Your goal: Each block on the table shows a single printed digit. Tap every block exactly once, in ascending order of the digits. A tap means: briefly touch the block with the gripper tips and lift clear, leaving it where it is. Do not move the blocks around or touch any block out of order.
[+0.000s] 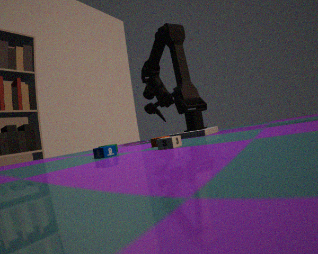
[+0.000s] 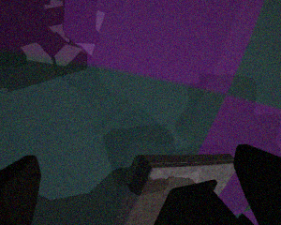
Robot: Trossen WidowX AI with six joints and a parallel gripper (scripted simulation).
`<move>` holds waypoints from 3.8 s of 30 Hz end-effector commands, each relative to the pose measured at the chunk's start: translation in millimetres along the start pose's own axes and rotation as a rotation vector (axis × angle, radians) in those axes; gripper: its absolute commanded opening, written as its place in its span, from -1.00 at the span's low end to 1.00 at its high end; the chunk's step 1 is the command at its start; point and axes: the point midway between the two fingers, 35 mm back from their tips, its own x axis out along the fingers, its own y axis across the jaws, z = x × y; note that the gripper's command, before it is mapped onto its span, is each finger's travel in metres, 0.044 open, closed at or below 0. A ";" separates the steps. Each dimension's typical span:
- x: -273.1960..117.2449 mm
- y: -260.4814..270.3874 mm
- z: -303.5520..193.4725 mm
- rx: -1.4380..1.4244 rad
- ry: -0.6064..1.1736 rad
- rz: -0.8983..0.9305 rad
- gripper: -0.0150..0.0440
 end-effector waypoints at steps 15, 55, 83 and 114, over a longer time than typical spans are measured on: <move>-40.5 117.0 -100.5 -0.974 -0.277 0.016 0.86; -11.7 77.2 -413.5 -2.760 -0.543 -0.095 0.86; 29.4 -38.0 -386.5 -2.761 -0.526 -0.099 0.86; 55.7 -84.2 -462.2 -2.764 -0.517 -0.091 0.86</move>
